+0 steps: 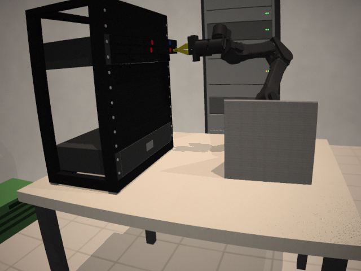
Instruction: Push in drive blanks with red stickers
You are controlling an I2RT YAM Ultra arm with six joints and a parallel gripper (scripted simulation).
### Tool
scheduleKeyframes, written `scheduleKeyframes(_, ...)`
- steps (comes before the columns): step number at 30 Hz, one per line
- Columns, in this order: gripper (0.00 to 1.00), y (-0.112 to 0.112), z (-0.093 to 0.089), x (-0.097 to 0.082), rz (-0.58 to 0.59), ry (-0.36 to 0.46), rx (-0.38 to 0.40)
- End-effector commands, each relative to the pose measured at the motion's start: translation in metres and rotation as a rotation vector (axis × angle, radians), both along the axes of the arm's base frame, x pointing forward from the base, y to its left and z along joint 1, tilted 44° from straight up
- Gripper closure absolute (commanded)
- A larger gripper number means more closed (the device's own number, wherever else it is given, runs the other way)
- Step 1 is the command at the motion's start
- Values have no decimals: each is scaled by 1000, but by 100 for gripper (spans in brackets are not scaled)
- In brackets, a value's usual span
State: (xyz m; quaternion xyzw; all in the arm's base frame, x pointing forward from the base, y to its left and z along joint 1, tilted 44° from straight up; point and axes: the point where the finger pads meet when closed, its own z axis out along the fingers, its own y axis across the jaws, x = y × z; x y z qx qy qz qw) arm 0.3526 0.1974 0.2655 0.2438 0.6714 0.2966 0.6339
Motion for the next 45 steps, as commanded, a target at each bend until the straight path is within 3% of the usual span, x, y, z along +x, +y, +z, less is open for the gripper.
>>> scheduleKeyframes(1, 100, 11, 19, 11, 25, -34, 31)
scheduleKeyframes(25, 100, 18, 18, 7, 44, -31, 29)
scheduleKeyframes(33, 100, 15, 20, 21, 25, -32, 29)
scheduleKeyframes(45, 100, 18, 20, 19, 34, -32, 29)
